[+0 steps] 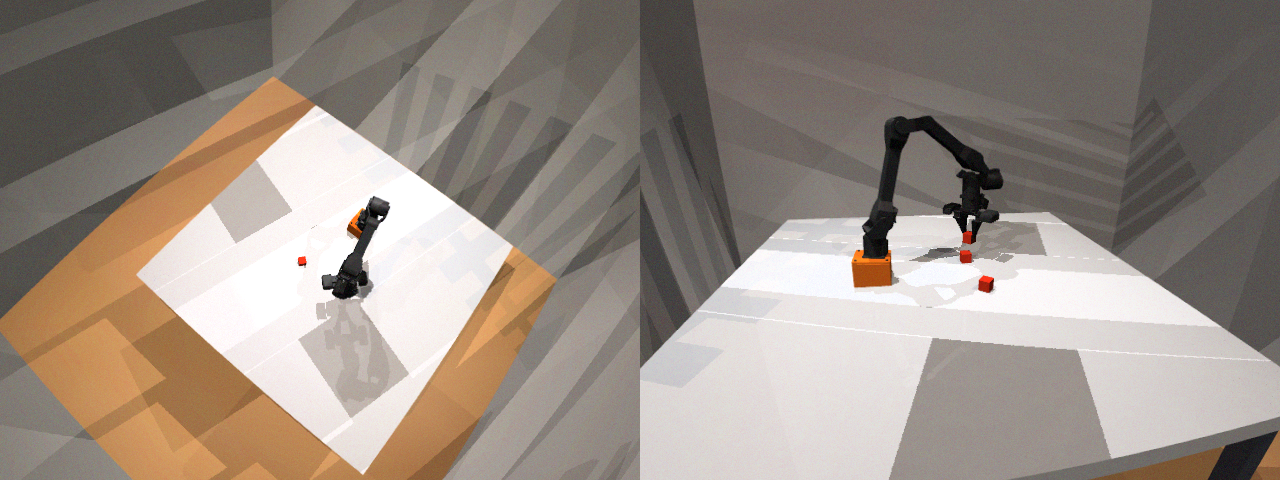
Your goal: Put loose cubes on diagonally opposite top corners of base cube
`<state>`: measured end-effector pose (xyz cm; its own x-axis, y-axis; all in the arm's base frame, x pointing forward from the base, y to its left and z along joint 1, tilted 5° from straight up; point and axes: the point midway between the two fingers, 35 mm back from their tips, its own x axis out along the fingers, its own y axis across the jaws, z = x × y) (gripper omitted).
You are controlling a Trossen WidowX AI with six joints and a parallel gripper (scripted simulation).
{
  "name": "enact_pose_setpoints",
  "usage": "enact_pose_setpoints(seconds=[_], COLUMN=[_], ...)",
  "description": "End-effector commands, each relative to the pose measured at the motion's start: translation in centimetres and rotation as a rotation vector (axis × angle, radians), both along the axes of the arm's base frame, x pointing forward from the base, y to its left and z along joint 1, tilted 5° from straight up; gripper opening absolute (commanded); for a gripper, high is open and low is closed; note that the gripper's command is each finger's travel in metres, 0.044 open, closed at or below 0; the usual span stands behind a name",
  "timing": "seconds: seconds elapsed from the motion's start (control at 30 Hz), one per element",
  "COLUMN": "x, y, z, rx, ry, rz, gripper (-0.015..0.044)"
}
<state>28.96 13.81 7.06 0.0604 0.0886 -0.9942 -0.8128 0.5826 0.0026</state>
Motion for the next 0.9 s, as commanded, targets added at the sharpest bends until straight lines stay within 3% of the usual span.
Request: enact_pose_setpoints(seconds=[0.0, 0.87], x=[0.0, 0.1], y=[0.0, 0.2], z=[-0.1, -2.8], rx=[-0.003, -0.004], ry=[-0.001, -0.001], rz=[0.008, 0.013], gripper=[0.0105, 0.0105])
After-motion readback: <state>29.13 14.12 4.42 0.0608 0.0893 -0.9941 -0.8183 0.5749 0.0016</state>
